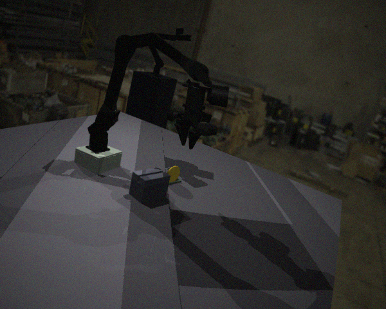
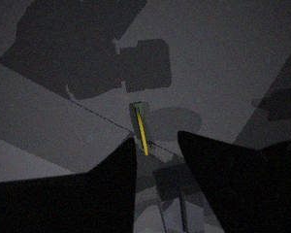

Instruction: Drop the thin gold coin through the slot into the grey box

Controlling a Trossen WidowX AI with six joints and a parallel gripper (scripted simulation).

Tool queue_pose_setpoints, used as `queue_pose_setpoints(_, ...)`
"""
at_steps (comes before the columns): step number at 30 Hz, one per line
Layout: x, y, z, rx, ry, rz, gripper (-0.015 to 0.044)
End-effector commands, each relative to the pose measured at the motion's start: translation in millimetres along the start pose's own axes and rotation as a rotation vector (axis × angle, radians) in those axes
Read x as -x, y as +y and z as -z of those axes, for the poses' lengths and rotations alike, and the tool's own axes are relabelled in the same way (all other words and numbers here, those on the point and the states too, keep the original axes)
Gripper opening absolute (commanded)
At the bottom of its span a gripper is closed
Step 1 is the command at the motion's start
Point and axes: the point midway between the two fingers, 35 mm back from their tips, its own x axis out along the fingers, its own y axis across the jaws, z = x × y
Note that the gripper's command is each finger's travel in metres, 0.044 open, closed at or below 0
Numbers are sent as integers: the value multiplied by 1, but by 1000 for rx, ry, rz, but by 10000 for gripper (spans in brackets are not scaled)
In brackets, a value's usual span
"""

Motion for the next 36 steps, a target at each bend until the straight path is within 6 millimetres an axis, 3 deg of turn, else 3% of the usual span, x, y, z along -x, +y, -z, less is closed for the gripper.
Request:
queue_pose_setpoints(1, -1, 8, 29, 61, 68, -44, 161)
queue_pose_setpoints(6, -3, 8, 29, 61, 68, -44, 161)
queue_pose_setpoints(10, -34, 7, 31, 61, 68, -44, 161)
queue_pose_setpoints(17, -50, 7, 32, 61, 68, -44, 161)
queue_pose_setpoints(36, -76, 6, 33, 61, 68, -44, 161)
